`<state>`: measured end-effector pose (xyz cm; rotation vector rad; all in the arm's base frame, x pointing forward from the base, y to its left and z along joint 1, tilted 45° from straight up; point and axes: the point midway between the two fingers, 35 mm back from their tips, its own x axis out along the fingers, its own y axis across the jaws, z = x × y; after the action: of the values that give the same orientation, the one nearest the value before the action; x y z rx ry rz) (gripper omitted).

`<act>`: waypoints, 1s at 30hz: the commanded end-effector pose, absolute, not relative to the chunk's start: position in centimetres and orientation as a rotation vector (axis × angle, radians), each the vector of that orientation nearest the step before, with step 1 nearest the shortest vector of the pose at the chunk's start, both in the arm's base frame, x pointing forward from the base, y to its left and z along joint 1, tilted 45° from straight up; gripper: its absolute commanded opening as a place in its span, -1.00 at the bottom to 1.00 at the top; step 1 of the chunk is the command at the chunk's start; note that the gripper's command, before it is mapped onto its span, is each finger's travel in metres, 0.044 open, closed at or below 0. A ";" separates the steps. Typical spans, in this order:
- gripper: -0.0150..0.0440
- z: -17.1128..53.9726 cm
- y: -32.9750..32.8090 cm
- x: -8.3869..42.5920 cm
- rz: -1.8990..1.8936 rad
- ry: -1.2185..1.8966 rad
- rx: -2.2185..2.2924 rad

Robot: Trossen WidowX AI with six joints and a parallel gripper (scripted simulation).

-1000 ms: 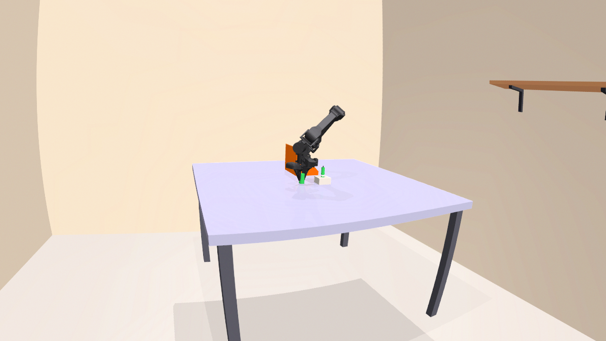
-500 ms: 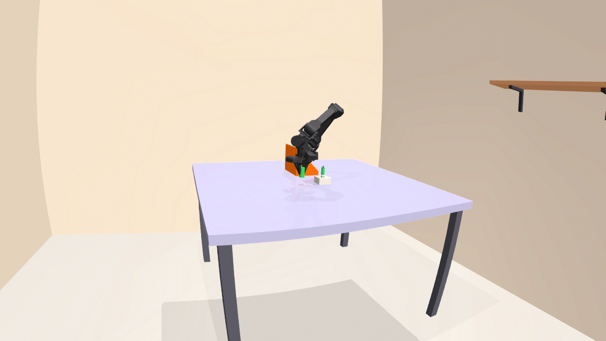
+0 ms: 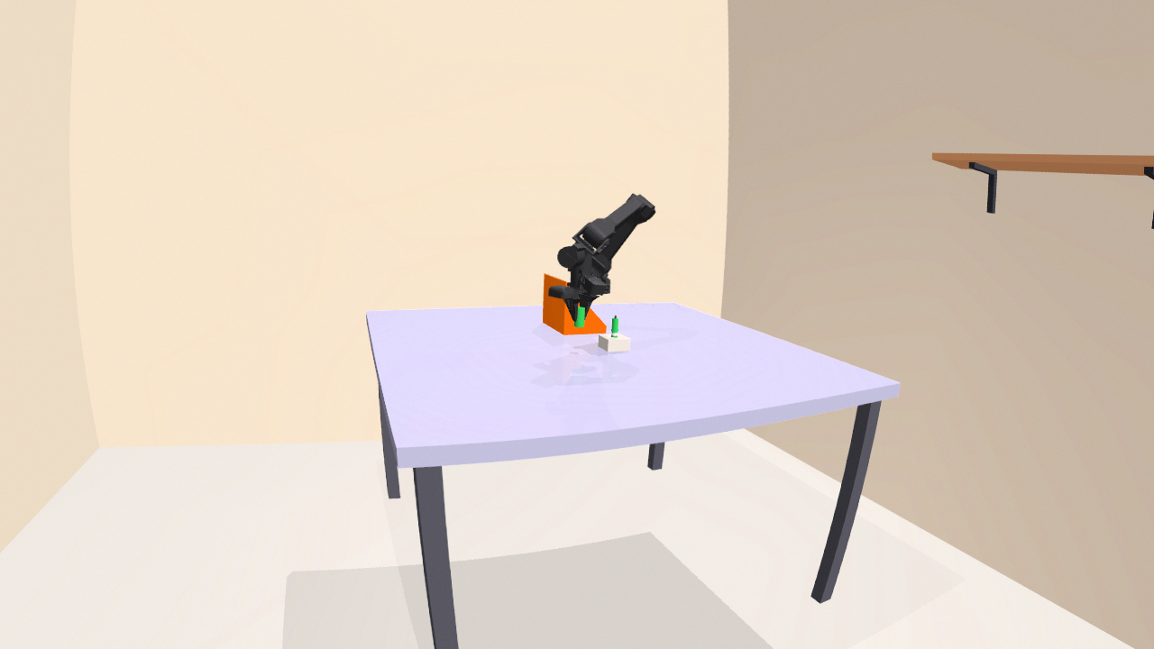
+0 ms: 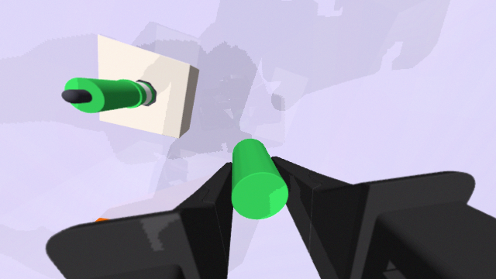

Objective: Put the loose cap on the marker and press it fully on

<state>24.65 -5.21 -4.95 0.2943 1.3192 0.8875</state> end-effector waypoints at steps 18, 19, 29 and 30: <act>-0.49 2.9 -2.7 26.5 0.882 1.312 0.288; -0.49 3.3 -2.5 26.5 0.883 1.312 0.288; -0.49 5.7 -1.4 26.5 0.885 1.312 0.290; -0.49 5.6 -1.4 26.5 0.885 1.312 0.290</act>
<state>26.45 -1.60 5.26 0.2853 1.3147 0.8886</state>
